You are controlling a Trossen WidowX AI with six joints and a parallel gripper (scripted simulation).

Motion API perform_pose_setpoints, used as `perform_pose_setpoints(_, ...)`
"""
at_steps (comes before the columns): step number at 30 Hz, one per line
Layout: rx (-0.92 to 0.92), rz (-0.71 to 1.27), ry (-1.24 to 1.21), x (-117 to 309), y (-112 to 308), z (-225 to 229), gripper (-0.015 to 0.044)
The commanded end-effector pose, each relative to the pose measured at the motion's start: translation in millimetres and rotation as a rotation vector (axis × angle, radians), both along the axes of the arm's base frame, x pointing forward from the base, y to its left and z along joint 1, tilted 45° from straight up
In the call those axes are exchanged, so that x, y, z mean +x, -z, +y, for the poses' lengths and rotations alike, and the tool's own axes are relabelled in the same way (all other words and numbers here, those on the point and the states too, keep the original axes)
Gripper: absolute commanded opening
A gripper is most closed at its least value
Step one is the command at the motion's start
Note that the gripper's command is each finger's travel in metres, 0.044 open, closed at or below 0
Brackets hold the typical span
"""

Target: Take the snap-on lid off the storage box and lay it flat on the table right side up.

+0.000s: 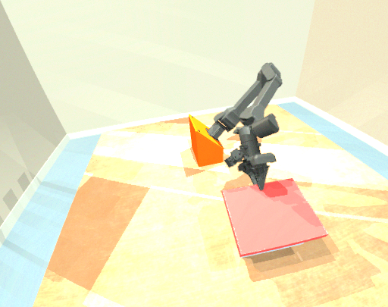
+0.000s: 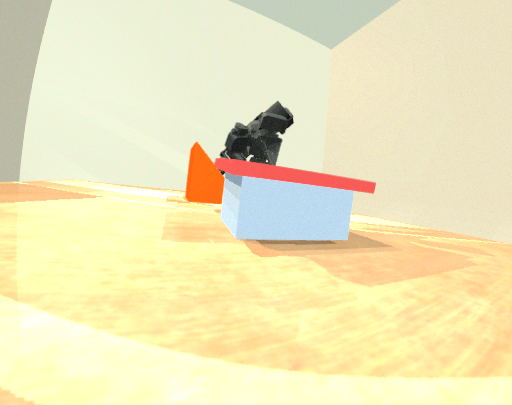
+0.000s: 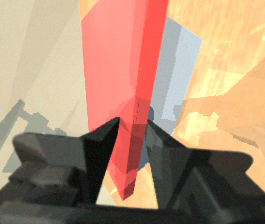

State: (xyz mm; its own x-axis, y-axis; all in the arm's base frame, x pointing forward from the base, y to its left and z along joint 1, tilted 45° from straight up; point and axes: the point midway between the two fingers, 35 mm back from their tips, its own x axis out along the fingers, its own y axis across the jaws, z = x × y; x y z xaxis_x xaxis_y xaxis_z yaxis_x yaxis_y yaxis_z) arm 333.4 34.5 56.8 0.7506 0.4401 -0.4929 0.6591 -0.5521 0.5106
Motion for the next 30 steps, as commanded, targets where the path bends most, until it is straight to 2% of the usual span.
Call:
perform_pose_setpoints(1, 0.001, -0.001, 0.001, 0.0, -0.6, -0.5, 0.0)
perform_pose_setpoints(30, 0.0, -0.002, 0.003, 7.7, -27.1, -27.5, 0.0)
